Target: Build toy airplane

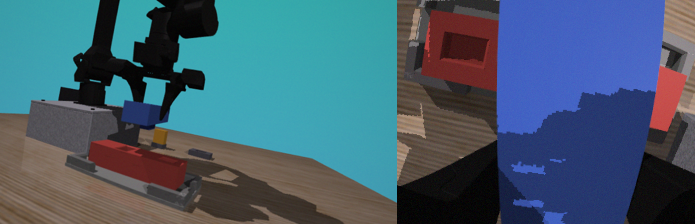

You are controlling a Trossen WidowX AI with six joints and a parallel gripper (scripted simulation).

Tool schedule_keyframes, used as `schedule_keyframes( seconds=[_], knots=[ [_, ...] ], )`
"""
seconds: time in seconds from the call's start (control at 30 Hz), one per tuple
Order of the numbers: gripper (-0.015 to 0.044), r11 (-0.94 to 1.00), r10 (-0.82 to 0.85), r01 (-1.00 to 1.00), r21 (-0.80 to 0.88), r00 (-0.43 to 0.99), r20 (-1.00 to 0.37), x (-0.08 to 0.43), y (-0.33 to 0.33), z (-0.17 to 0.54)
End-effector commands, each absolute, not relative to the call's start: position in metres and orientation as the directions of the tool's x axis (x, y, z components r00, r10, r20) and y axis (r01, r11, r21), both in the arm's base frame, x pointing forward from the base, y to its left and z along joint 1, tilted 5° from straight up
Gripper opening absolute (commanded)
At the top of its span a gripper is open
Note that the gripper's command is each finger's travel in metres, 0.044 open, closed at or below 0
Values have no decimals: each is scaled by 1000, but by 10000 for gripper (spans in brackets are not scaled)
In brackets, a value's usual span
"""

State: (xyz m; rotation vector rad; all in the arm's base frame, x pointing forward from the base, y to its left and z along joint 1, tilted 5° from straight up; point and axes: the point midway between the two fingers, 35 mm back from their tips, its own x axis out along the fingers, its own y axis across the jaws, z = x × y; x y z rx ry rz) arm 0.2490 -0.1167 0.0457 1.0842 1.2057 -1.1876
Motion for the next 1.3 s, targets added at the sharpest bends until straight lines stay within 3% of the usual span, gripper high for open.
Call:
schedule_keyframes(
  seconds=[0.0, 0.27, 0.53, 1.27],
  knots=[
    [0, 15, -82, 1000, -13, -12, -997, 239, -125, 44],
    [0, -97, -84, 995, -7, -15, -996, 224, -137, 41],
    [195, -97, -84, 995, -7, -15, -996, 224, -137, 41],
    [195, -97, -84, 995, -7, -15, -996, 224, -140, 28]
  ],
)
